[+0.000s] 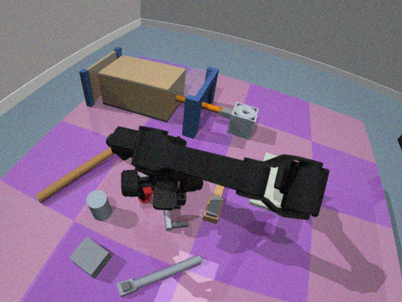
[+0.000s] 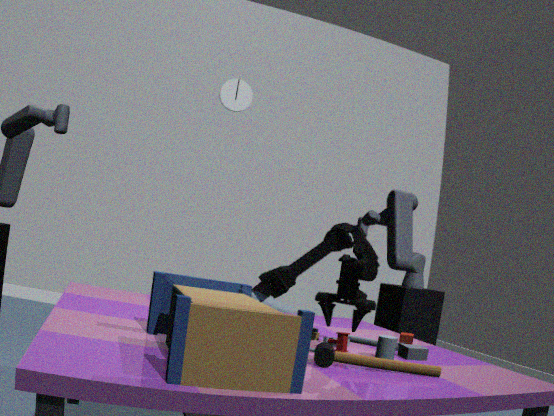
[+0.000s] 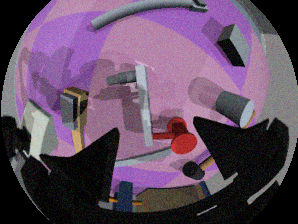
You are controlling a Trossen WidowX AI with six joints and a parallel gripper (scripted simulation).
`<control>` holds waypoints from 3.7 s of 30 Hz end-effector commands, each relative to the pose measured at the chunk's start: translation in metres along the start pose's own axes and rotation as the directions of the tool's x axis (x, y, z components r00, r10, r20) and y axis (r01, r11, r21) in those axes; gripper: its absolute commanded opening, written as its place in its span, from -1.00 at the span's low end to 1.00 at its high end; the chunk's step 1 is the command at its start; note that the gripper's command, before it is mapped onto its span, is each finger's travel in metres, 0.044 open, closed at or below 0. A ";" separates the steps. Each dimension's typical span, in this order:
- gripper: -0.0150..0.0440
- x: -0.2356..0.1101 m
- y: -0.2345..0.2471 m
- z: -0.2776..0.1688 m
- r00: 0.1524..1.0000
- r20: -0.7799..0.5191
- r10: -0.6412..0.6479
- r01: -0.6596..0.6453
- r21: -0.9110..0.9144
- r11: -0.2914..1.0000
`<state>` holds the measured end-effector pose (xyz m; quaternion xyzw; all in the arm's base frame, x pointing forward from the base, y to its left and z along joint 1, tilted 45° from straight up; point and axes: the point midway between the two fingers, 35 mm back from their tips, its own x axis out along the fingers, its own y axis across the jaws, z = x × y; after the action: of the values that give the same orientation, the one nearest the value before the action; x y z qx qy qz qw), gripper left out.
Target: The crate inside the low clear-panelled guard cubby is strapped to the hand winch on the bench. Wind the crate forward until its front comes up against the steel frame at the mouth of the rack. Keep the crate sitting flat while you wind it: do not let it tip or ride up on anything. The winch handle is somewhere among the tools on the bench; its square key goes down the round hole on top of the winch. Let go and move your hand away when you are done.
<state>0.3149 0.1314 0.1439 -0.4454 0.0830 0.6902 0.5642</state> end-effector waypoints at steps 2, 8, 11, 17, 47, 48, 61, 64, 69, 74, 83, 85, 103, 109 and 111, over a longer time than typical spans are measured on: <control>1.00 0.019 0.005 0.004 1.000 0.011 0.007 -0.007 0.007 1.000; 1.00 0.038 0.010 0.006 1.000 0.013 0.006 -0.006 0.007 1.000; 1.00 0.039 0.010 0.006 1.000 0.013 0.006 -0.006 0.007 1.000; 1.00 0.045 0.010 0.006 1.000 0.013 0.006 -0.006 0.007 1.000; 0.50 0.050 0.008 0.008 1.000 0.018 0.000 0.000 -0.001 1.000; 0.48 0.050 0.008 0.008 1.000 0.018 0.000 0.000 -0.001 1.000; 0.19 0.050 0.008 0.008 1.000 0.018 0.000 0.000 -0.001 1.000; 0.12 0.050 0.008 0.008 1.000 0.018 0.000 0.000 -0.001 1.000; 0.01 0.050 0.008 0.008 1.000 0.018 0.000 0.000 -0.001 1.000; -0.11 0.050 0.008 0.008 1.000 0.018 0.000 0.000 -0.001 1.000; -0.31 0.050 0.008 0.008 1.000 0.018 0.000 0.000 -0.001 1.000; -0.36 0.050 0.008 0.008 1.000 0.018 0.000 0.000 -0.001 1.000; -0.49 -0.046 0.001 -0.003 1.000 0.002 0.016 -0.016 0.006 1.000; -0.49 -0.103 0.007 0.004 1.000 0.016 0.013 -0.013 0.012 1.000; -0.49 -0.103 0.007 0.004 1.000 0.016 0.013 -0.013 0.012 1.000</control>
<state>0.3083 0.0718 0.1980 -0.4382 0.0928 0.6960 0.5612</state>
